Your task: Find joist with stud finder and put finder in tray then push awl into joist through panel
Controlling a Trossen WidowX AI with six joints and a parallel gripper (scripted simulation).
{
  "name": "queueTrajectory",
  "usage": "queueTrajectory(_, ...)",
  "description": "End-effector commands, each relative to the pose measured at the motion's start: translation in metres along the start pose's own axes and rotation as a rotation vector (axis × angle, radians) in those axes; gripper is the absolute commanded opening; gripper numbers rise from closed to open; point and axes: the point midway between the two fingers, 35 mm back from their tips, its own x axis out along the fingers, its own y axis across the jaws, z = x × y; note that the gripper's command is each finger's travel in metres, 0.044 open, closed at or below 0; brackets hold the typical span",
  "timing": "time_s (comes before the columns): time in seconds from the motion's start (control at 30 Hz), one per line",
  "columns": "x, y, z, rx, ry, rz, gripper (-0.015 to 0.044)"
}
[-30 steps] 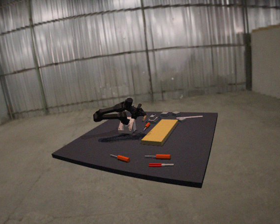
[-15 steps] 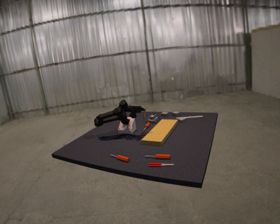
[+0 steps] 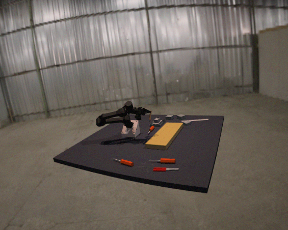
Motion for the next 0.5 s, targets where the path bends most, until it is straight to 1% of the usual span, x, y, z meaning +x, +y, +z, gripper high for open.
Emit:
queueTrajectory(0.0, 0.005, 0.002, -0.007, -0.043, 0.009, -0.057, 0.0)
queueTrajectory(0.47, 0.026, -0.009, -0.017, -0.167, 0.01, -0.306, 0.0)
